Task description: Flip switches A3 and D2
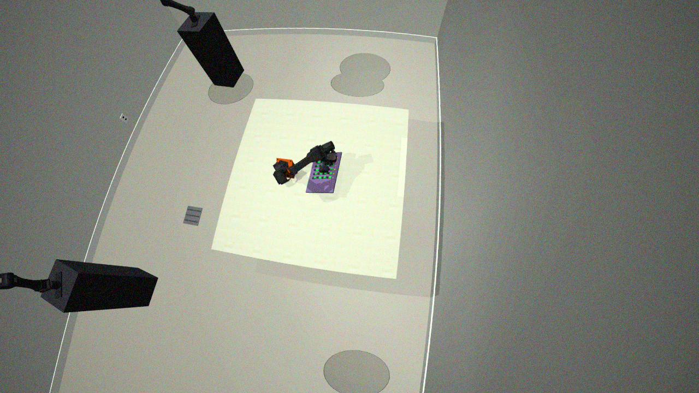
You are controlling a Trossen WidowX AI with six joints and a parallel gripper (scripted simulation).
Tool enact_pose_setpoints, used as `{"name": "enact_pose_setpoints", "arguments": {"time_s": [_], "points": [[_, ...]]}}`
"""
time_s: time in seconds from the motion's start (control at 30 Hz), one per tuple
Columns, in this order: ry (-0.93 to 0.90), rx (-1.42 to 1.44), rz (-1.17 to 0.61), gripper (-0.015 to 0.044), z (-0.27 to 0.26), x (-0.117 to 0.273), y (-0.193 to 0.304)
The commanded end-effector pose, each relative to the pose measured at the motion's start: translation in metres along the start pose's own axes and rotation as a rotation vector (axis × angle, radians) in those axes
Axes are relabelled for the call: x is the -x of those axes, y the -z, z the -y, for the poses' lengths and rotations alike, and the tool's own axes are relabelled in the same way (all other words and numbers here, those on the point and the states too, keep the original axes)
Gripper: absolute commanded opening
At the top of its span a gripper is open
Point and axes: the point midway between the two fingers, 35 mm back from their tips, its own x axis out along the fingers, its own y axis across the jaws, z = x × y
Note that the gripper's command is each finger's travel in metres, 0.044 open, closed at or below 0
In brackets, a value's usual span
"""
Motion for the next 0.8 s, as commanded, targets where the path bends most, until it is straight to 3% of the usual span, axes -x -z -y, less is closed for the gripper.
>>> {"name": "enact_pose_setpoints", "arguments": {"time_s": [0.0,0.77], "points": [[0.004,0.005,0.001,0.0000,0.0004,-0.0011,0.0005],[0.004,0.005,0.001,0.0000,0.0004,-0.0042,0.0004]]}}
